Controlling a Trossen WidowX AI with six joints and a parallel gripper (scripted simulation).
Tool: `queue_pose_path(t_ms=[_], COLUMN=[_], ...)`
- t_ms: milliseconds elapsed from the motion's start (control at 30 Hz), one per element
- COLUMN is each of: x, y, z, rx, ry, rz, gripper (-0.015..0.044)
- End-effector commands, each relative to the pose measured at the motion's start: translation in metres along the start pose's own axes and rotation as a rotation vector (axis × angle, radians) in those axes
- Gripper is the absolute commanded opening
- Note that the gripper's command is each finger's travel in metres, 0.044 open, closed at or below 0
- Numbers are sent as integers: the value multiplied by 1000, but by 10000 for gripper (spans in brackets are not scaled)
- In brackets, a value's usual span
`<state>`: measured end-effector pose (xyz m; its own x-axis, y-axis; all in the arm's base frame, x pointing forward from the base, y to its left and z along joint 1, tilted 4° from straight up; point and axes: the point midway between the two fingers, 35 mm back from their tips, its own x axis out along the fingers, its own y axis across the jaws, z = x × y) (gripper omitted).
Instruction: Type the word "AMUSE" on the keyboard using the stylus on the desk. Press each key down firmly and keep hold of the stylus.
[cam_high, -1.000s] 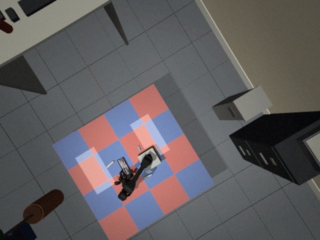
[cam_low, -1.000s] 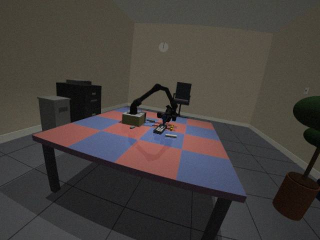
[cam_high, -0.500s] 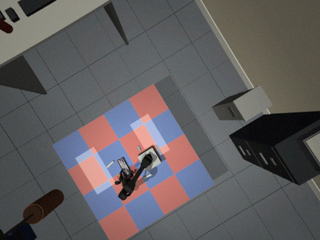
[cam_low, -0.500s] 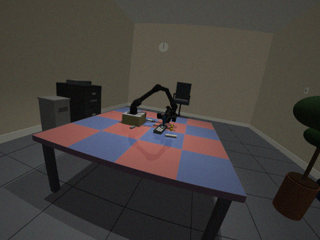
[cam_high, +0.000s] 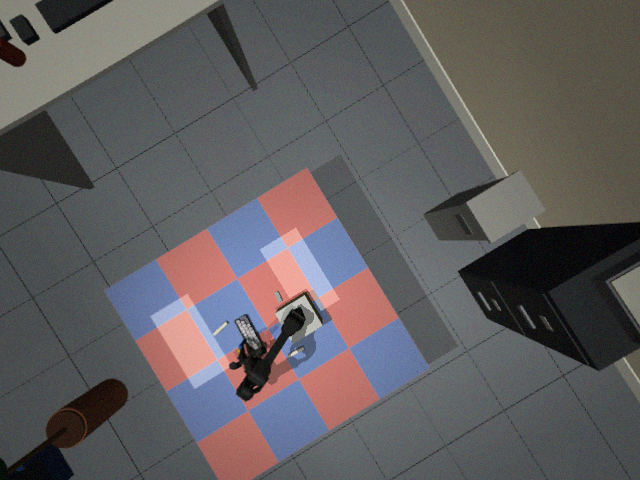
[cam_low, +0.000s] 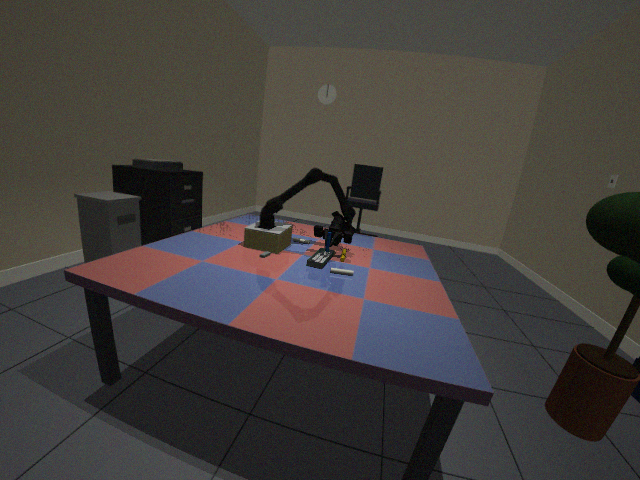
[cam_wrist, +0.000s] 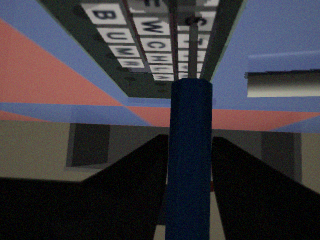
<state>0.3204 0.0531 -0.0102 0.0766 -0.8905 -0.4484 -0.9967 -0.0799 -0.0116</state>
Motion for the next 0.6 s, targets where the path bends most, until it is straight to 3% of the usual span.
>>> queue_pose_path(t_ms=[0,267,500,567], x=[-9,-15,-15,-13], y=[-2,-1,-1,-1], z=[-15,-27,-27,-28], rx=[1,-1,-1,-1], ry=[0,-1,-1,-2], rz=[-6,-5,-5,-5], gripper=[81,84,38,0])
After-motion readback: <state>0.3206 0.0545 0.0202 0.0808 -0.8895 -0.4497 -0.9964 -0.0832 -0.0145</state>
